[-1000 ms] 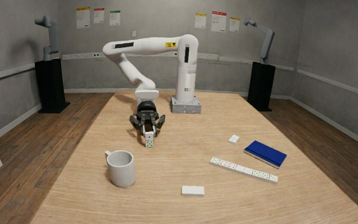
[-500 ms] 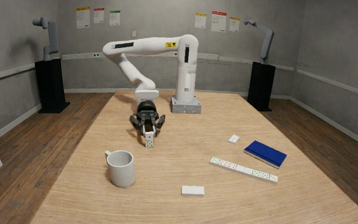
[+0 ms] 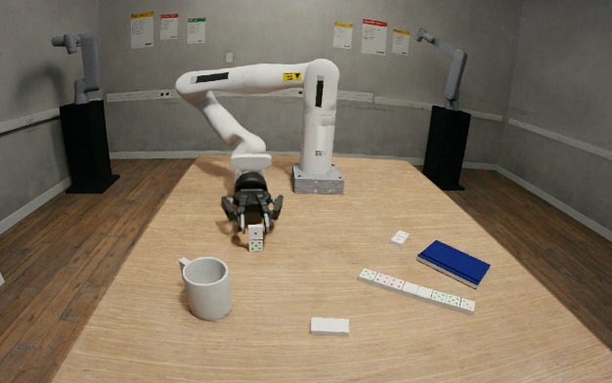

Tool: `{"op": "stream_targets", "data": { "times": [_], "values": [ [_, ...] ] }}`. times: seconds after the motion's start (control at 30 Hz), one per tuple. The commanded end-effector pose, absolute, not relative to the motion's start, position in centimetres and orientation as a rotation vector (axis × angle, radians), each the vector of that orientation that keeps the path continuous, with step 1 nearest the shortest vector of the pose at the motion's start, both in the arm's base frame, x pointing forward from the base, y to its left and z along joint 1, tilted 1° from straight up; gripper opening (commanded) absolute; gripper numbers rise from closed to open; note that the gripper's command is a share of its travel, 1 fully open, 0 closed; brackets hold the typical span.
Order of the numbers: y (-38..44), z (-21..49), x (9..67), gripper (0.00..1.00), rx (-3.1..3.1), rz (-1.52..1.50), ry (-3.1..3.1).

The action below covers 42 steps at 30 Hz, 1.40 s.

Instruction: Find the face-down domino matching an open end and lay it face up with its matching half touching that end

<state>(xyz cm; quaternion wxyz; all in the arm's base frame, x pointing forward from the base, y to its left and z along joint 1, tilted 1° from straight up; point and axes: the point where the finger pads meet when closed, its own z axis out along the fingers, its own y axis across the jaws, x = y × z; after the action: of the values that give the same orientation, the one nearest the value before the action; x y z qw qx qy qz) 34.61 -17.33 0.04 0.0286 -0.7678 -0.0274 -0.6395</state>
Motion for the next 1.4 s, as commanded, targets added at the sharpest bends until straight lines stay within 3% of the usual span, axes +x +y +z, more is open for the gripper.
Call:
{"op": "stream_targets", "data": {
  "times": [0.0, 0.6, 1.37],
  "values": [
    [-17.2, -0.2, 34.5, 0.49, -2.368, -1.967, -0.082],
    [-17.2, 0.0, 34.3, 0.49, -2.368, -1.967, -0.082],
    [-17.7, 4.7, 29.0, 0.49, -2.366, -1.967, -0.085]
  ]
}}
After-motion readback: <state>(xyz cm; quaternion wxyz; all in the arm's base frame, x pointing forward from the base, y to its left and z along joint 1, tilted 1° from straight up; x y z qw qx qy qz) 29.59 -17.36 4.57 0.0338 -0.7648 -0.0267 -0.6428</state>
